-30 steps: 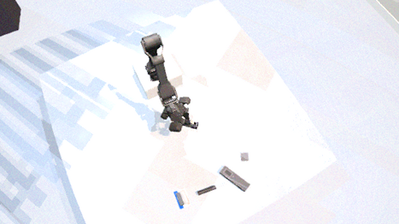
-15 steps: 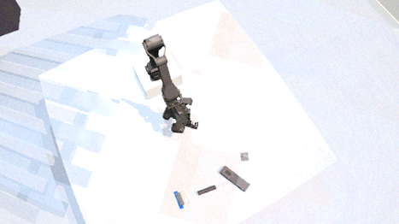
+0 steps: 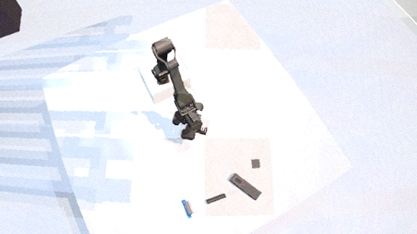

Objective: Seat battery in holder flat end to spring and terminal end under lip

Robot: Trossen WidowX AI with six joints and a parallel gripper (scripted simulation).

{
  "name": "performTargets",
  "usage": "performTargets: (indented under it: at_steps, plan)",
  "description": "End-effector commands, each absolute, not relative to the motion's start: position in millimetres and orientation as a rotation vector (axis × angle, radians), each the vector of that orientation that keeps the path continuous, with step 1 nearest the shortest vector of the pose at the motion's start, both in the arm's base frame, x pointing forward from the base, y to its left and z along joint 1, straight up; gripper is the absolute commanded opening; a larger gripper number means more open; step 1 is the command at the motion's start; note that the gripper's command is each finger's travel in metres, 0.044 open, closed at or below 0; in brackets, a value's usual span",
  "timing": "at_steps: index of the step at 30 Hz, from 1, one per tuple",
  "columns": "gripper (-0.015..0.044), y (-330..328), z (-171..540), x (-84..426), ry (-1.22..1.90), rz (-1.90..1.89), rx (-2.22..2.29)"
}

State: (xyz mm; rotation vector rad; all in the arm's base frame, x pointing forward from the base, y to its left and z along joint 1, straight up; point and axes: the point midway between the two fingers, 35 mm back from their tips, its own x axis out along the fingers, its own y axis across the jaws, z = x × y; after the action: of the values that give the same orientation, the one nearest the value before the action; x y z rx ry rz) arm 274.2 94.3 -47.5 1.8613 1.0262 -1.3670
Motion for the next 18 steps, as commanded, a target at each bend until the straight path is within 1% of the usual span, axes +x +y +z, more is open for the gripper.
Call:
performTargets:
  at_steps: [1, 18]
  plan:
    - [0.0065, 90.7, -52.7, 271.3, 0.996, -1.424, 1.821]
    - [0.0065, 93.7, -52.9, 272.2, 0.92, -1.534, 1.714]
